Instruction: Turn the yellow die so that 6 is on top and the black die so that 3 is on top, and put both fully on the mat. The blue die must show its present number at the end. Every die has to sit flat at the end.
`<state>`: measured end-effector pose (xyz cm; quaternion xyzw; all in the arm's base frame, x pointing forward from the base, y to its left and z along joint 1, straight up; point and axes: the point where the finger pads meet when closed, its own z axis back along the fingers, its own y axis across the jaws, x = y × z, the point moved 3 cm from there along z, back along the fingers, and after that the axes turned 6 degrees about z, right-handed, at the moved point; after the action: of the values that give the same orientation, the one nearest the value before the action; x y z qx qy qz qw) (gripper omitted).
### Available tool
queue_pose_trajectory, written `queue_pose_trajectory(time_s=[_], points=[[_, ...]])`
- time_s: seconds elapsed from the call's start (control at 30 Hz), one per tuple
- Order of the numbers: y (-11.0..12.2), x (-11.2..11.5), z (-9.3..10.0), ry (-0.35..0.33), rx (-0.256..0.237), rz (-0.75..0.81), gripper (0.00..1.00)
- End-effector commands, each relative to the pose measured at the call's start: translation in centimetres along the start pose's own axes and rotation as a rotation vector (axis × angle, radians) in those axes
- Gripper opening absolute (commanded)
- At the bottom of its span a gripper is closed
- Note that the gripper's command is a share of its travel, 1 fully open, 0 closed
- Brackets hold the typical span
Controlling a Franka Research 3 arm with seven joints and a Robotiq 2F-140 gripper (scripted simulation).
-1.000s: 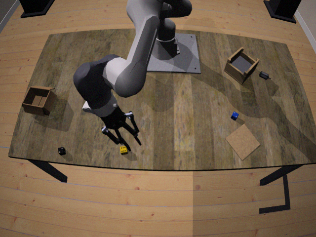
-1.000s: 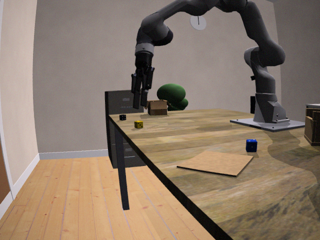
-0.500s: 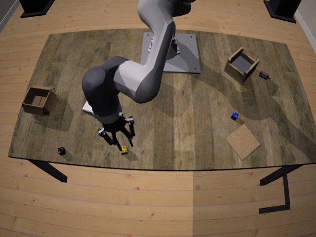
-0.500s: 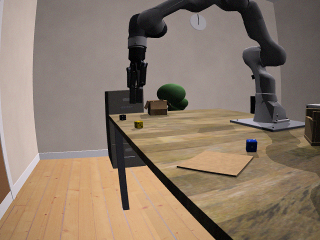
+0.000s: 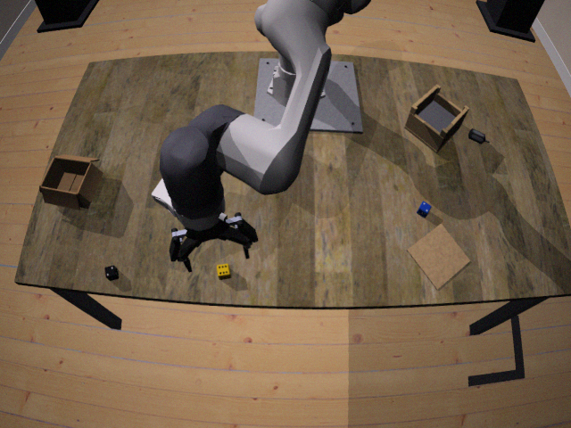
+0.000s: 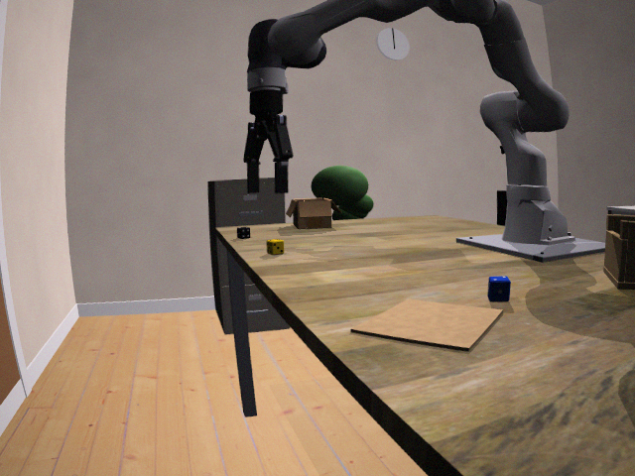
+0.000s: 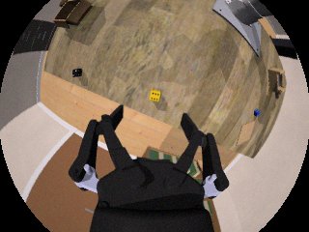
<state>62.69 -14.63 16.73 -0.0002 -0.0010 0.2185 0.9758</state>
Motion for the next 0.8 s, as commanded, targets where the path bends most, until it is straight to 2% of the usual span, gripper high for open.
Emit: queue_pose_trajectory(time_s=[0.0,0.07,0.23,0.33,0.37,0.77], points=[[0.1,-0.1,0.0,0.008,0.003,-0.051,1.0],[0.1,-0.2,-0.2,0.008,0.003,-0.065,1.0],[0.3,-1.3,-2.5,0.009,0.0,-0.244,1.0],[0.3,-1.4,-2.7,0.009,0.0,-0.265,1.0],[0.3,-1.4,-2.7,0.009,0.0,-0.265,0.35],[0.3,-1.4,-2.7,0.009,0.0,-0.265,0.35]])
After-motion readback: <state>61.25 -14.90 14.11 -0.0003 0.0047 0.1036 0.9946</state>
